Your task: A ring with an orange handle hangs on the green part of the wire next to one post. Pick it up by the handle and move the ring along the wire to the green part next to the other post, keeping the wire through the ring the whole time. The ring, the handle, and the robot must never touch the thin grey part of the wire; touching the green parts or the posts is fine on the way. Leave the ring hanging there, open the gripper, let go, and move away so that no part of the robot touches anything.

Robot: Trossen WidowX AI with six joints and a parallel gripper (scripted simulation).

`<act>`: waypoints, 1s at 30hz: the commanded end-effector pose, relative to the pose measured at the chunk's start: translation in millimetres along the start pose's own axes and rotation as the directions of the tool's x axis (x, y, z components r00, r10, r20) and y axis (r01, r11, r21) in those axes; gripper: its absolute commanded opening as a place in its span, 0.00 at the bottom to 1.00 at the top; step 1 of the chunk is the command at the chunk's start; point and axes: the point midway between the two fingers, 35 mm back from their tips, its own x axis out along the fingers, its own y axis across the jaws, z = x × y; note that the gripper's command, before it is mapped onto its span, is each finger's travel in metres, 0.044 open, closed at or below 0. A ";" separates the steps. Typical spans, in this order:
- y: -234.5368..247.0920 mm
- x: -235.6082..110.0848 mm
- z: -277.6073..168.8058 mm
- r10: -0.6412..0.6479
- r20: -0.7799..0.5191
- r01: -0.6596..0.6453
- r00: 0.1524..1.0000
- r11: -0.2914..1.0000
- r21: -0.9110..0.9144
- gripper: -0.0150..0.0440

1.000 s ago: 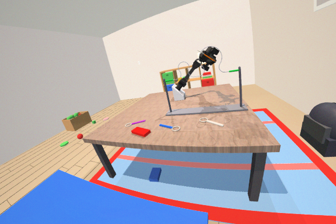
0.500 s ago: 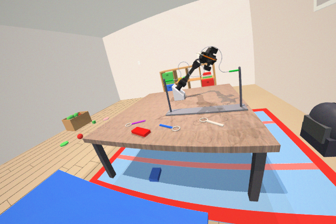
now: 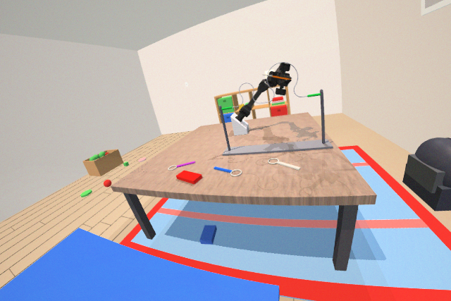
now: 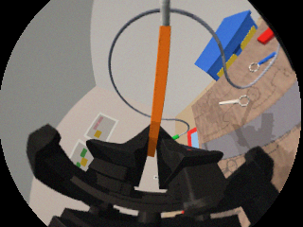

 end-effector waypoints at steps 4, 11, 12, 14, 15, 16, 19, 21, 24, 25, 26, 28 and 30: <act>3.4 -0.1 0.9 0.049 0.016 -0.050 0.999 0.995 0.082 0.00; 6.3 0.0 1.2 0.090 0.031 -0.094 0.995 0.983 0.157 0.00; 6.8 0.0 1.2 0.096 0.033 -0.100 0.995 0.981 0.167 0.00; 7.6 0.0 1.3 0.107 0.038 -0.112 0.994 0.976 0.188 0.00; 8.0 0.0 1.4 0.113 0.040 -0.119 0.993 0.973 0.198 0.00; 8.5 0.0 1.4 0.118 0.043 -0.125 0.992 0.970 0.209 0.00; 9.7 0.0 1.7 0.135 0.051 -0.143 0.990 0.960 0.240 0.00; 10.6 0.0 1.8 0.146 0.056 -0.156 0.988 0.953 0.260 0.00; 11.8 -0.1 2.1 0.162 0.065 -0.174 0.985 0.941 0.290 0.00; 12.2 -0.1 2.2 0.168 0.068 -0.180 0.983 0.937 0.300 0.00; 12.7 -0.1 2.3 0.173 0.071 -0.187 0.982 0.932 0.310 0.00; 13.5 -0.2 2.6 0.183 0.078 -0.199 0.980 0.923 0.330 0.00; 14.3 -0.3 2.8 0.194 0.084 -0.211 0.977 0.913 0.349 0.00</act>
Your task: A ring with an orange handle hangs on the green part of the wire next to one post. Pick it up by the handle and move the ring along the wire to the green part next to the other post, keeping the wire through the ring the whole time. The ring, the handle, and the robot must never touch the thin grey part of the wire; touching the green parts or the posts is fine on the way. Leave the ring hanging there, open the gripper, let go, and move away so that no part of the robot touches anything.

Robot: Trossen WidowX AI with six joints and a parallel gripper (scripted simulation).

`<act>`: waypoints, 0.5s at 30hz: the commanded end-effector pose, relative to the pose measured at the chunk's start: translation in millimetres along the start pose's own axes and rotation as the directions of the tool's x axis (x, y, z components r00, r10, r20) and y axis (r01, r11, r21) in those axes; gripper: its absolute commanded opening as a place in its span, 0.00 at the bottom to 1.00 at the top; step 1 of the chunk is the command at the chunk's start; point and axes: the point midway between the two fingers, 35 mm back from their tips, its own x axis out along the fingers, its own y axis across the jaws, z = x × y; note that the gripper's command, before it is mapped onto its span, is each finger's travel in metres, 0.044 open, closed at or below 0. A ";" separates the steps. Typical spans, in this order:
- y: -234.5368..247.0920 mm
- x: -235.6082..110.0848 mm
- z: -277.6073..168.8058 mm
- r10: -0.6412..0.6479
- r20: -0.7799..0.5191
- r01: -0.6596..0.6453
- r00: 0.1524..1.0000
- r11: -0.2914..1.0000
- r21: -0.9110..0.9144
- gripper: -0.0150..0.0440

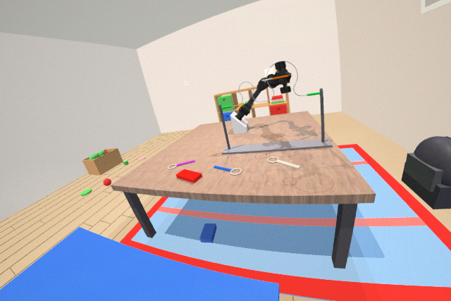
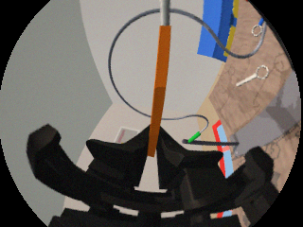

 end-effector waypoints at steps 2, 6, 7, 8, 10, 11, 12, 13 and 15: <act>2.8 0.2 0.9 0.038 0.011 -0.038 0.999 0.997 0.061 0.00; 4.5 0.3 0.9 0.062 0.018 -0.063 0.998 0.993 0.104 0.00; 5.0 0.3 0.9 0.068 0.020 -0.069 0.998 0.991 0.115 0.00; 5.4 0.4 1.0 0.073 0.022 -0.076 0.997 0.989 0.125 0.00; 6.3 0.4 1.0 0.085 0.026 -0.088 0.996 0.985 0.147 0.00; 6.7 0.4 1.1 0.091 0.028 -0.094 0.995 0.983 0.157 0.00; 7.1 0.4 1.1 0.097 0.031 -0.100 0.995 0.981 0.168 0.00; 7.5 0.4 1.2 0.102 0.033 -0.107 0.994 0.978 0.178 0.00; 8.4 0.4 1.3 0.114 0.038 -0.119 0.993 0.973 0.199 0.00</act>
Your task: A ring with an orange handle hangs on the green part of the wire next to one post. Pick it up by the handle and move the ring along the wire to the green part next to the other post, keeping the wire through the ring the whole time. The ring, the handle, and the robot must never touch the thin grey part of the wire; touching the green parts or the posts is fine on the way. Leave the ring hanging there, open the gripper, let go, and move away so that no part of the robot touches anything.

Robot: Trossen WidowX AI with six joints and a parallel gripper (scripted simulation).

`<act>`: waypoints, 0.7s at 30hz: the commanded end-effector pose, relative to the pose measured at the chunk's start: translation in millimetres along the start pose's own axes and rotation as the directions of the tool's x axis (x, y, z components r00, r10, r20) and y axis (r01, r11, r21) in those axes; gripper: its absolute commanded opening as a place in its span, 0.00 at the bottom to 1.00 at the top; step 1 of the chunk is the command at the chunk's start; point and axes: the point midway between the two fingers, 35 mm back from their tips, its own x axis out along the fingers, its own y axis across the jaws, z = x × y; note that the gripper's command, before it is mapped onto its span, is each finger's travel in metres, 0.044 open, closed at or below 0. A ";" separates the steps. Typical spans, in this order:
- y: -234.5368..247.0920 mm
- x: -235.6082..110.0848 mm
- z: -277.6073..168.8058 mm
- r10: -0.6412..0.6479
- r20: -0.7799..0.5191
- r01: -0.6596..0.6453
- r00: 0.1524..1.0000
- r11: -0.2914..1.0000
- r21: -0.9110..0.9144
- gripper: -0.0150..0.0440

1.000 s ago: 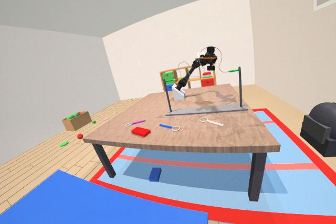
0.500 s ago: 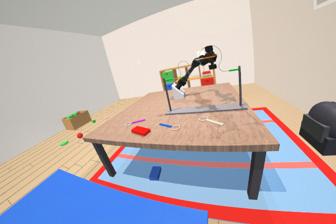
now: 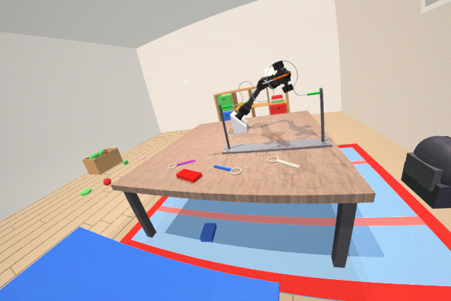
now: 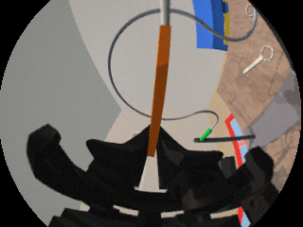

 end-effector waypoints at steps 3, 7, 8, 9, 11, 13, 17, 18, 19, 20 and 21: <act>3.6 0.3 0.4 0.044 0.011 -0.045 0.999 0.996 0.071 0.00; 5.1 0.4 0.4 0.068 0.018 -0.069 0.998 0.991 0.113 0.00; 5.5 0.4 0.5 0.073 0.020 -0.075 0.997 0.989 0.124 0.00; 5.9 0.4 0.5 0.079 0.021 -0.081 0.997 0.988 0.134 0.00; 6.5 0.5 0.5 0.090 0.025 -0.092 0.996 0.984 0.153 0.00; 7.1 0.5 0.5 0.100 0.029 -0.104 0.995 0.980 0.172 0.00; 7.9 0.5 0.5 0.119 0.037 -0.124 0.992 0.970 0.207 0.00; 8.0 0.5 0.5 0.123 0.039 -0.129 0.992 0.968 0.215 0.00; 8.1 0.5 0.5 0.128 0.041 -0.133 0.991 0.966 0.223 0.00; 8.2 0.5 0.5 0.130 0.042 -0.136 0.991 0.964 0.227 0.00; 8.0 0.5 0.4 0.134 0.043 -0.140 0.990 0.962 0.235 0.00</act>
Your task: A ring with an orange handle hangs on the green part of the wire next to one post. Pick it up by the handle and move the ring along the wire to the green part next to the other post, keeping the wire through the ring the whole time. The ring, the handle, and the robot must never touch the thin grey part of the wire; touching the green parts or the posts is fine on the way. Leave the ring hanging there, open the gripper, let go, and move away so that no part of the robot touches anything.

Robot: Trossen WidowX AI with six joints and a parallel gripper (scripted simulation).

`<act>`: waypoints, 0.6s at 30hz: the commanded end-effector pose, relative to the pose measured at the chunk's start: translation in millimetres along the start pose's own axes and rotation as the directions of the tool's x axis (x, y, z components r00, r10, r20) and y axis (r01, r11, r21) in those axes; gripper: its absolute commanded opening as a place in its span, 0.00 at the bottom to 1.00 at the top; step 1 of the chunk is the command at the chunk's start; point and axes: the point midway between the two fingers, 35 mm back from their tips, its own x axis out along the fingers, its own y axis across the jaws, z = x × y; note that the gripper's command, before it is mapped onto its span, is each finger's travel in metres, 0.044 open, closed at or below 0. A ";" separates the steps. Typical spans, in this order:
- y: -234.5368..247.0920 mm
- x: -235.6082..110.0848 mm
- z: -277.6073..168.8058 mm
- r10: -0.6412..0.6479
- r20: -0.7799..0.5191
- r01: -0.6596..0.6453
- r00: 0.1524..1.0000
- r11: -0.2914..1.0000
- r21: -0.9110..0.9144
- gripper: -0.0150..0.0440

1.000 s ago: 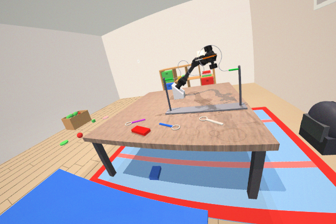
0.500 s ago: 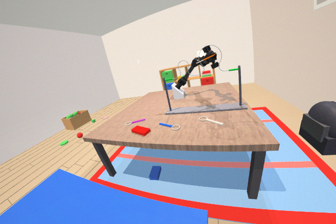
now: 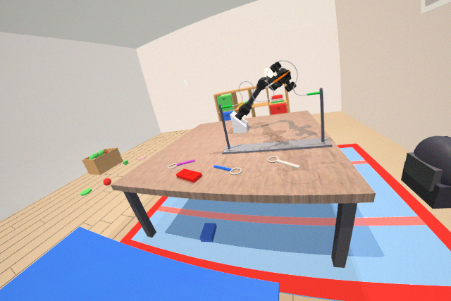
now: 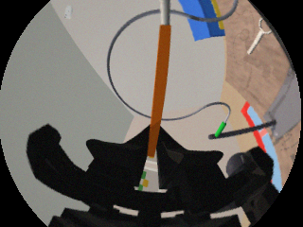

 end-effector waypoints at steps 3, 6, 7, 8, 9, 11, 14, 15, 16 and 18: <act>0.9 0.3 -1.0 0.033 0.004 -0.033 0.999 0.998 0.049 0.00; -0.8 0.2 -1.4 0.038 0.004 -0.038 0.999 0.998 0.059 0.00; -1.5 0.1 -1.5 0.039 0.005 -0.040 0.999 0.997 0.061 0.00; -2.1 0.1 -1.7 0.041 0.005 -0.041 0.999 0.997 0.063 0.00; -3.1 0.1 -1.9 0.041 0.005 -0.041 0.999 0.997 0.064 0.00; -5.4 0.0 -2.3 0.039 0.004 -0.039 0.999 0.997 0.060 0.00; -9.5 -0.2 -3.0 0.034 0.001 -0.034 0.999 0.998 0.051 0.00; -11.3 -0.4 -3.2 0.030 0.000 -0.030 1.000 0.999 0.044 0.00; -13.2 -0.5 -3.4 0.026 -0.001 -0.026 1.000 0.999 0.037 0.00; -17.1 -0.8 -3.9 0.017 -0.004 -0.017 1.000 1.000 0.021 0.00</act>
